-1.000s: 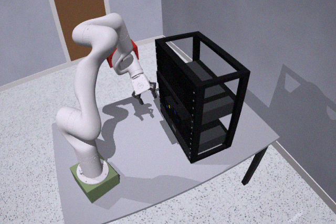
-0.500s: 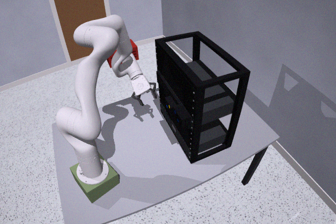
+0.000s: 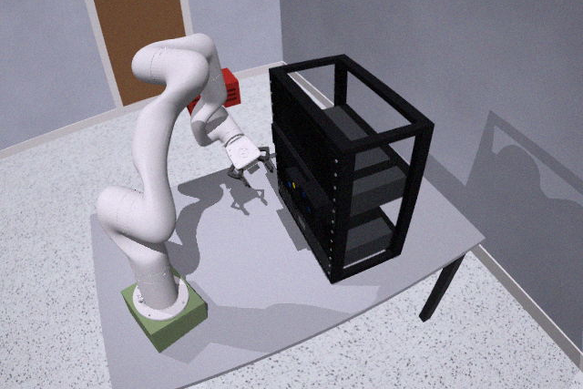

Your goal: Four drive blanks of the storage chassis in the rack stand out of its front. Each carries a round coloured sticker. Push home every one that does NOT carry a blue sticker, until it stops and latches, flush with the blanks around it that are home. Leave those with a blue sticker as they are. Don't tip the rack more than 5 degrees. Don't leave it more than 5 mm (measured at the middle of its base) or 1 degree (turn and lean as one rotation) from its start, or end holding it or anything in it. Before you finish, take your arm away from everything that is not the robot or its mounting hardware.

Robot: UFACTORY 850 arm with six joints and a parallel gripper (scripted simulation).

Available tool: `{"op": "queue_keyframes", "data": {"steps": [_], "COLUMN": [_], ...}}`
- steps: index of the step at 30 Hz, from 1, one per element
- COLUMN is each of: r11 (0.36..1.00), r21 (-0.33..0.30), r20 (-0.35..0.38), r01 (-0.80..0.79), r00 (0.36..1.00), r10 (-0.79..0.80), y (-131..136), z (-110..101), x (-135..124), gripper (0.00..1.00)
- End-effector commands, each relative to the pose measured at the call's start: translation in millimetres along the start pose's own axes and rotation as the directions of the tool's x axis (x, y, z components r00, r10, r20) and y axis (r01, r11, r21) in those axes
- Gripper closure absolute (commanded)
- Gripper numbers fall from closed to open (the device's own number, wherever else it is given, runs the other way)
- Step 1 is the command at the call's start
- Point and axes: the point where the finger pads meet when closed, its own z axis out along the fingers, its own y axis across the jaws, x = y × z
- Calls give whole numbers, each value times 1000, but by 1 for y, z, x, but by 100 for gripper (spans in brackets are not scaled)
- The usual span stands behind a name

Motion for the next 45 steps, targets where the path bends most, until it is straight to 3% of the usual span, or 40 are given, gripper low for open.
{"op": "queue_keyframes", "data": {"steps": [1, 3, 8, 18, 20, 33, 35, 37, 45], "r11": [990, 990, 947, 795, 795, 474, 421, 421, 207], "r21": [-64, -64, -128, -182, -182, -124, -104, -104, 2], "r20": [90, 90, 215, 446, 446, 721, 752, 752, 853], "r01": [127, 127, 294, 578, 578, 872, 901, 901, 978], "r00": [989, 989, 941, 769, 769, 407, 348, 348, 107], "r10": [-121, -121, -263, -458, -458, -561, -559, -559, -510], "y": [-1, -1, -3, -7, -7, -12, -12, -12, -14], "z": [7, 7, 16, 32, 32, 53, 57, 57, 70], "x": [-6, -6, -13, -26, -26, -43, -45, -45, -56], "gripper": [0, 0, 0, 0, 0, 0, 0, 0, 0]}}
